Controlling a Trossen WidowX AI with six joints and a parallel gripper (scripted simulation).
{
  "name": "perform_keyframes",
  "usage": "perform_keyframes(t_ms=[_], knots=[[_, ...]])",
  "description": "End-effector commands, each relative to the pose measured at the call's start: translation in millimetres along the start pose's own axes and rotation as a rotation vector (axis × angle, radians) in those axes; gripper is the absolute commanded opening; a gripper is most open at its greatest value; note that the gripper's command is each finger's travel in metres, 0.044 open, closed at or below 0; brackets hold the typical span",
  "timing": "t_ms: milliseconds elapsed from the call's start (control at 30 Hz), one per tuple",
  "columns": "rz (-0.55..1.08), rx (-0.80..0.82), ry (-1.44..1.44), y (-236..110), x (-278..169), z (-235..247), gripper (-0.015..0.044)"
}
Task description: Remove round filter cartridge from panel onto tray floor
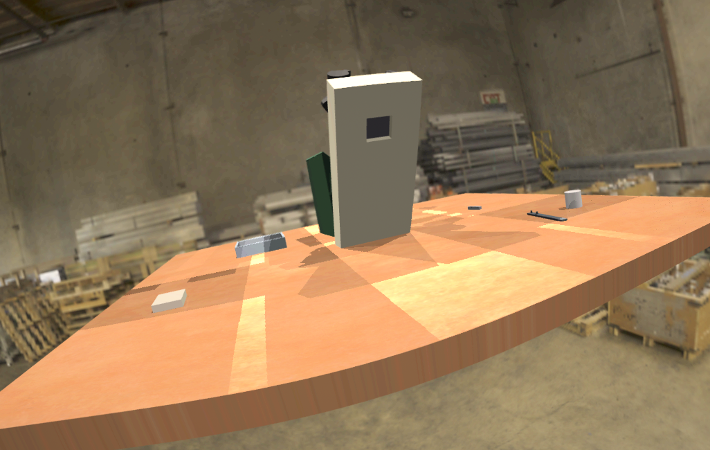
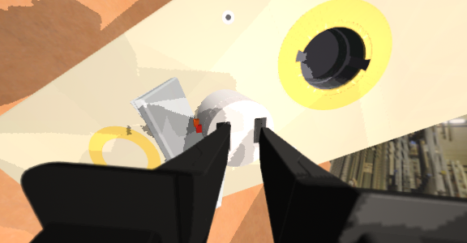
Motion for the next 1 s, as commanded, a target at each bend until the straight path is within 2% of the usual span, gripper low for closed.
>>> perform_keyframes(t_ms=[0, 167, 400, 600, 967], knots=[[0.0, 0.0, -0.001, 0.0, 0.0, -0.2, 0.009], [-0.001, -0.006, -0.003, 0.0, -2.3, 2.7, 0.009], [-0.001, -0.007, -0.004, -8.3, 45.9, -46.2, 0.009], [-0.001, -0.007, -0.005, -9.6, 51.2, -50.9, 0.009], [-0.002, -0.016, -0.013, -55.6, 95.9, -94.9, 0.0379]])
Point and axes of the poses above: the point midway between the two fingers, 35 mm back from their tips, its own y axis out along the fingers, its own z axis across the jaws, x = y × z, the point moved 8 cm from there along -y, back along the fingers, and after that the axes turned 13 degrees about y, right-handed, at the moved point
